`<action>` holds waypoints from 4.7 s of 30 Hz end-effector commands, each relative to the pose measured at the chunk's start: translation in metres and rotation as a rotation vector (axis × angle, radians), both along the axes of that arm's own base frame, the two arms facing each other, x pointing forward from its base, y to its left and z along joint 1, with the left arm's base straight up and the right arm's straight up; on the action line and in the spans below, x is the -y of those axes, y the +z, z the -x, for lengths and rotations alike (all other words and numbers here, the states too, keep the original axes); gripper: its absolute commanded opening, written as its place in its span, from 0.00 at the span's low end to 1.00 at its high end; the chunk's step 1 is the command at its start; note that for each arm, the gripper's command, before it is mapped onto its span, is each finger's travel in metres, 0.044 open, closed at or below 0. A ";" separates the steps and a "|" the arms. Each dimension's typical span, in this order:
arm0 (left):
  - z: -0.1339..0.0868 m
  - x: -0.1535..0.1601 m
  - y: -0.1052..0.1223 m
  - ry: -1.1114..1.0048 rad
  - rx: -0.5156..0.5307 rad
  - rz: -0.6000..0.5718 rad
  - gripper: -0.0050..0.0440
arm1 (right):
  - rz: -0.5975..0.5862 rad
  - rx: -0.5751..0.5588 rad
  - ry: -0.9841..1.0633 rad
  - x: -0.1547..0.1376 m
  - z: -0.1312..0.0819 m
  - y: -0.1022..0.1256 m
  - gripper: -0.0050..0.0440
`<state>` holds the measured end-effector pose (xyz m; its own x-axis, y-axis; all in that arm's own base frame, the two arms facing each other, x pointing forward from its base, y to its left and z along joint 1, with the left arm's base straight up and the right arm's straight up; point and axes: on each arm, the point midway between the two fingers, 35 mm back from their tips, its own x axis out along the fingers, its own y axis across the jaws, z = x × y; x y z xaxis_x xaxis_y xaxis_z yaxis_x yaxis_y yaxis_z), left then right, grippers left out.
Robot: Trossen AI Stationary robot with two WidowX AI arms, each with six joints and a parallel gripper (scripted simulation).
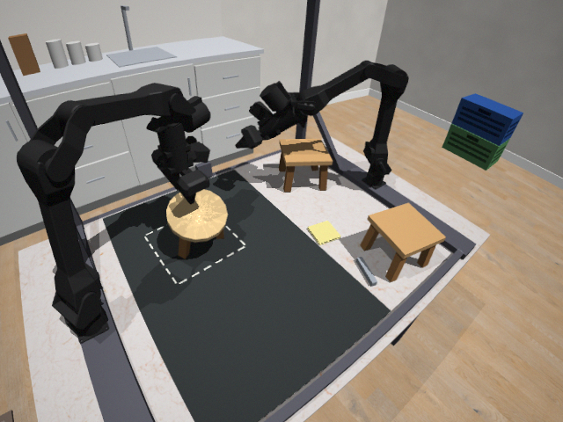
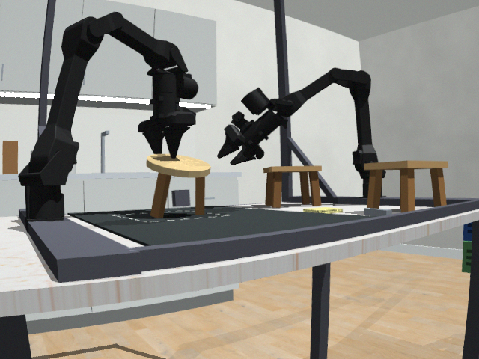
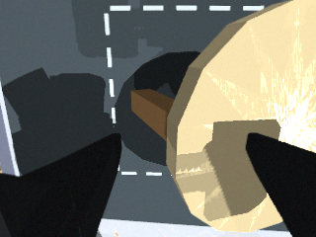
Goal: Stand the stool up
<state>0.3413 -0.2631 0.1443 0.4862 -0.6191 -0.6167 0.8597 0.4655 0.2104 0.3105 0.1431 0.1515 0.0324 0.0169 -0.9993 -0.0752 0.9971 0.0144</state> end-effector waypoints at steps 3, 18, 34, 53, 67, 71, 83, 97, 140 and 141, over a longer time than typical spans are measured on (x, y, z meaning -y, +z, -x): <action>-0.002 0.001 0.013 0.000 0.027 0.019 0.92 | 0.019 -0.028 -0.019 0.004 0.000 -0.009 0.80; -0.002 0.001 0.013 0.000 0.027 0.019 0.92 | 0.017 -0.023 -0.014 -0.008 0.000 -0.008 0.73; -0.002 0.001 0.013 0.000 0.027 0.019 0.92 | 0.016 -0.022 -0.020 -0.012 -0.001 -0.009 0.67; -0.002 0.001 0.013 0.000 0.027 0.019 0.92 | 0.017 -0.023 -0.018 -0.012 0.000 -0.009 0.67; -0.002 0.001 0.013 0.000 0.027 0.019 0.92 | 0.017 -0.023 -0.018 -0.012 0.000 -0.009 0.67; -0.002 0.001 0.013 0.000 0.027 0.019 0.92 | 0.017 -0.023 -0.018 -0.012 0.000 -0.009 0.67; -0.002 0.001 0.013 0.000 0.027 0.019 0.92 | 0.003 -0.002 -0.017 -0.014 -0.002 0.010 0.67; -0.002 0.001 0.013 0.000 0.027 0.019 0.92 | 0.006 -0.008 -0.016 -0.014 -0.002 0.033 0.67; -0.002 0.001 0.013 0.000 0.027 0.019 0.92 | 0.005 -0.005 -0.009 -0.014 -0.001 0.037 0.67; -0.002 0.001 0.013 0.000 0.027 0.019 0.92 | 0.005 -0.005 -0.009 -0.014 -0.001 0.037 0.67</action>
